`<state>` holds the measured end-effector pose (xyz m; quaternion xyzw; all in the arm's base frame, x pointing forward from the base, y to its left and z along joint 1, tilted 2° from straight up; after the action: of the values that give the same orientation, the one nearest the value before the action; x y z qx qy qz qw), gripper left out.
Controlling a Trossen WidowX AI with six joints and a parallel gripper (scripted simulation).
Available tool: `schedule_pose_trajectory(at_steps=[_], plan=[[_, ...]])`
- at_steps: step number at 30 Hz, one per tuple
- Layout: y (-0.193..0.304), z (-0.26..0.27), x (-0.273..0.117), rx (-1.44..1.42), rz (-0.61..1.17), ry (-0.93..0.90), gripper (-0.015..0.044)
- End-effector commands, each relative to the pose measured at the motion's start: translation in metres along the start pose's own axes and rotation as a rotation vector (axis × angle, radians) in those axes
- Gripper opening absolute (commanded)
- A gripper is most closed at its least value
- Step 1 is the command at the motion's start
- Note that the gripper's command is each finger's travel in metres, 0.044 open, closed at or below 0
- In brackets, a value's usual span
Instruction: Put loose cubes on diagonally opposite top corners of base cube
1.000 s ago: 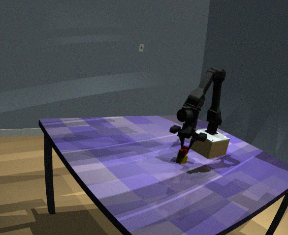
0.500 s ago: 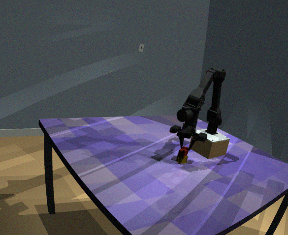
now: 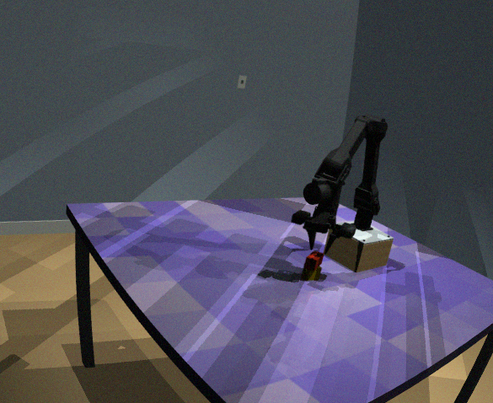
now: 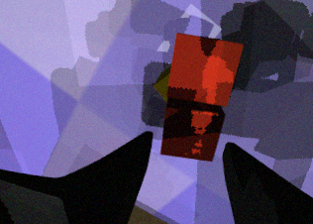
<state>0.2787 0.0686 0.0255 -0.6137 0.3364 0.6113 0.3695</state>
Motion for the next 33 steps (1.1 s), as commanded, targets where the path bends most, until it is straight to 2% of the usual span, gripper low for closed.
schedule_pose_trajectory(at_steps=[1, 33], plan=[[-0.002, -0.001, -0.008, -0.002, -0.012, 0.004, 0.0205], [-0.002, -0.001, -0.037, -0.002, -0.012, 0.004, 0.0205]])
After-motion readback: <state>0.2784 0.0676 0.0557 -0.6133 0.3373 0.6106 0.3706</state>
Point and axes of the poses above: the point midway between the two fingers, 35 mm back from their tips, its own x axis out along the fingers, its own z axis across the jaws, y = z × x, the point moved 1 cm from there along -x, back along the fingers, and after that the axes turned 1 degree about -x, right-handed, at the moved point
